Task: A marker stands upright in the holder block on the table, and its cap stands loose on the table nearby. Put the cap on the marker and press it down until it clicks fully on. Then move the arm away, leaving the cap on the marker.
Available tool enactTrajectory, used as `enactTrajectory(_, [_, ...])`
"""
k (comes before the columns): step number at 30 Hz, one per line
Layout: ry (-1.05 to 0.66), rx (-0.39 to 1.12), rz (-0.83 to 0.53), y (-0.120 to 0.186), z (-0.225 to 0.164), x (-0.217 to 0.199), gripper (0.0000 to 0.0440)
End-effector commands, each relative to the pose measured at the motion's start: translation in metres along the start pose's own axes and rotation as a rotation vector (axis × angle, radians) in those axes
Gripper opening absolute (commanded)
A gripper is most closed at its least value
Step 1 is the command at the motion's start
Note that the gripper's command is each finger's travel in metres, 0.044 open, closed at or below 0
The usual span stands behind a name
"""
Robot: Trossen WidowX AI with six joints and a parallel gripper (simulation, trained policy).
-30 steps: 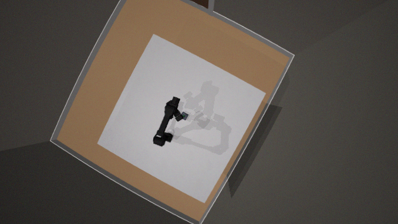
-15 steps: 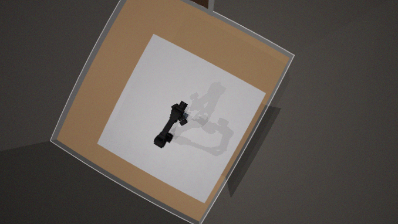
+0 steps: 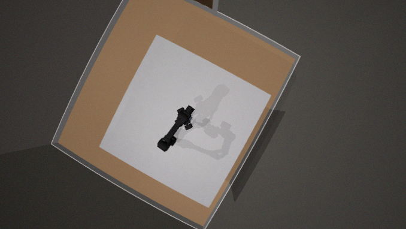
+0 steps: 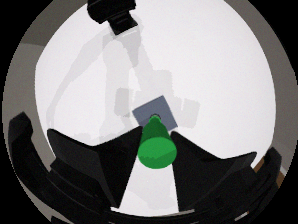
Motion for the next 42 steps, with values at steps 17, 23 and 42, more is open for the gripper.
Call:
enactTrajectory(17, [0.02, -0.047, -0.015, -0.041, -0.002, 0.001, 0.0])
enactTrajectory(23, [0.041, -0.052, -0.017, -0.056, -0.003, 0.001, 0.0002])
enactTrajectory(42, [0.079, -0.118, -0.021, -0.065, 0.02, 0.005, 0.025])
Point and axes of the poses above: the point midway between the two fingers, 35 mm back from their tips, its own y axis back along the fingers, its own x axis across the jaws, z = x × y, the point moved 2 cm from there along y, back along the fingers, and after that the axes turned 10 degrees about y, right-handed, at the moved point
